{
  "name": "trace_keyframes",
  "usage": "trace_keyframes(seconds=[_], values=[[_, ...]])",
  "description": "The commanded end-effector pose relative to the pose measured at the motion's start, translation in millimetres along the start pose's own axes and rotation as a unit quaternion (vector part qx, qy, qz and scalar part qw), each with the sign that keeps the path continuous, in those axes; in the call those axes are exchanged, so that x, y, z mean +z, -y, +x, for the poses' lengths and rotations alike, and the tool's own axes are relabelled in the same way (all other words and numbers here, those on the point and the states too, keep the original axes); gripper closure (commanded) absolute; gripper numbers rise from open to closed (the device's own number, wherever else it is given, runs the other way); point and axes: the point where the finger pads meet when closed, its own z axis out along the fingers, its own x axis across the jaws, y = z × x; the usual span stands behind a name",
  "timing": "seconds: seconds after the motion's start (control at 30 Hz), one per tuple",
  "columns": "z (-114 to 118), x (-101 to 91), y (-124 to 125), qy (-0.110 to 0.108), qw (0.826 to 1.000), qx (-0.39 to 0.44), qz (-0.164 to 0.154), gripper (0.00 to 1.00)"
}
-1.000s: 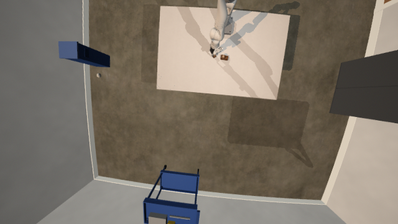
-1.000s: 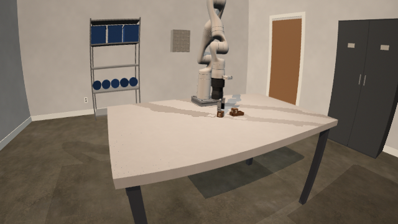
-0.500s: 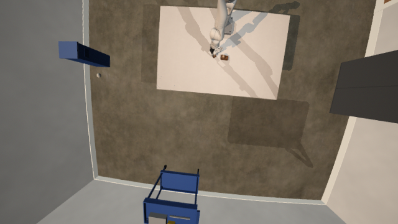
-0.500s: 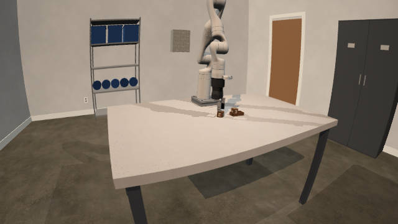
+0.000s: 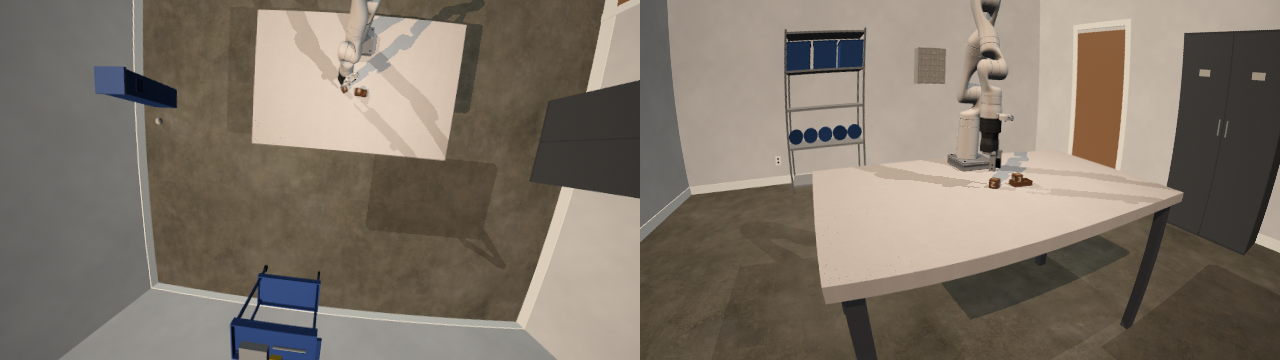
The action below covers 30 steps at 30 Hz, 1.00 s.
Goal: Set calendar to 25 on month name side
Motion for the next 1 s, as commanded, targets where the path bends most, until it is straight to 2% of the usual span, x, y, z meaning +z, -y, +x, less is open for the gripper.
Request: trace_keyframes(seconds=[0.0,0.17,0.53,0.7,0.97], values=[[2.8,-9.2,2.9,-0.005,1.000,0.000,0.005,0.10],[2.8,-15.0,2.8,-0.005,1.000,0.000,0.005,0.10],[1.8,-14.4,3.5,-0.002,1.000,-0.001,-0.004,0.10],[-0.1,-12.7,4.8,0.003,1.000,-0.002,-0.031,0.10],[0.3,-12.6,5.7,0.003,0.996,-0.001,-0.092,0.10]])
